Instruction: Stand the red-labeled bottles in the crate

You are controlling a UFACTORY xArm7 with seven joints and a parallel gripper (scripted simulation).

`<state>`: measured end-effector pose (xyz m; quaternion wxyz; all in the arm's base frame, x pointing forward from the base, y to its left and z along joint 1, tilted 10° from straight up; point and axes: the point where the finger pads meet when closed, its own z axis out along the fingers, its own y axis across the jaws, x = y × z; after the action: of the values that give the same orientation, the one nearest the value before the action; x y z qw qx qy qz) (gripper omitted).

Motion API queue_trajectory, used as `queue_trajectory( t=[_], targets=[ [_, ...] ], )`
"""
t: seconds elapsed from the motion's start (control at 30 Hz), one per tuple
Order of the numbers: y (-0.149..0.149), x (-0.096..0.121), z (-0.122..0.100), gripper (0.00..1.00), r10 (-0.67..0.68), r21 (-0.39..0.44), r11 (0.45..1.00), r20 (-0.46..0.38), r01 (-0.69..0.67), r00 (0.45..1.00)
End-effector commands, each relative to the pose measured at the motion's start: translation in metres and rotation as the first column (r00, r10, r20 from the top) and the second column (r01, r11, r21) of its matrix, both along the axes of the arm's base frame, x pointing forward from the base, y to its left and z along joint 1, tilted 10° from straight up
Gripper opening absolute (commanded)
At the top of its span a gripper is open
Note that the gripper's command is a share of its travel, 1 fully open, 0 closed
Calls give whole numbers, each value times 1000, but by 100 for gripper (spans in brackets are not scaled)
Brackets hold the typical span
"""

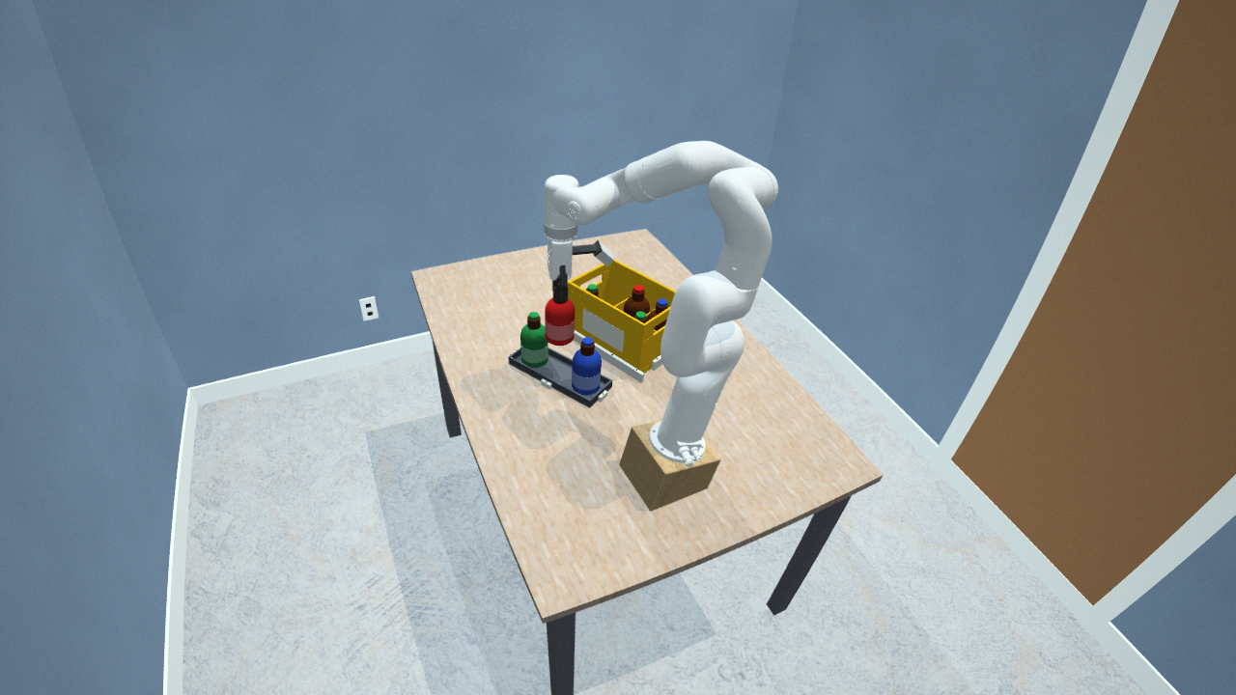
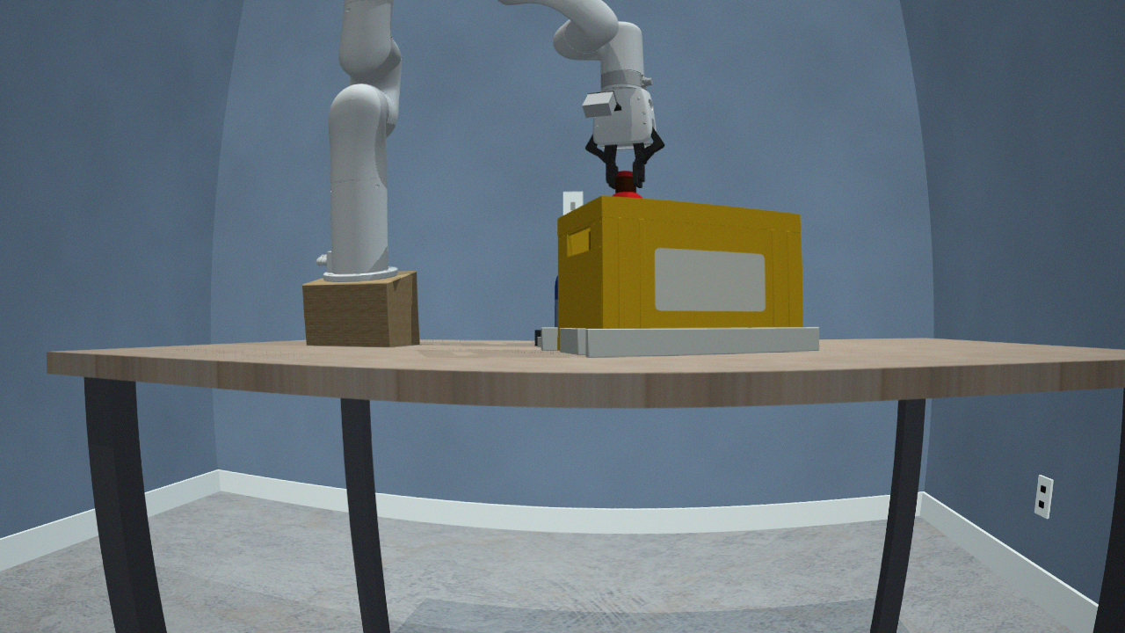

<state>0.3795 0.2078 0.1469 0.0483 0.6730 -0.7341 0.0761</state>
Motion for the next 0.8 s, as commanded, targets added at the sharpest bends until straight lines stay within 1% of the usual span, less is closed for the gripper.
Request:
queue_trajectory(
  t=[0.0, 0.4, 0.77],
  targets=[
    [1, 1, 2, 0, 1, 3, 1000, 4, -1, 1000],
    [1, 1, 3, 0, 1, 3, 1000, 5, -1, 1000],
    [3, 1, 11, 0, 1, 3, 1000, 5, -1, 1000]
  ],
)
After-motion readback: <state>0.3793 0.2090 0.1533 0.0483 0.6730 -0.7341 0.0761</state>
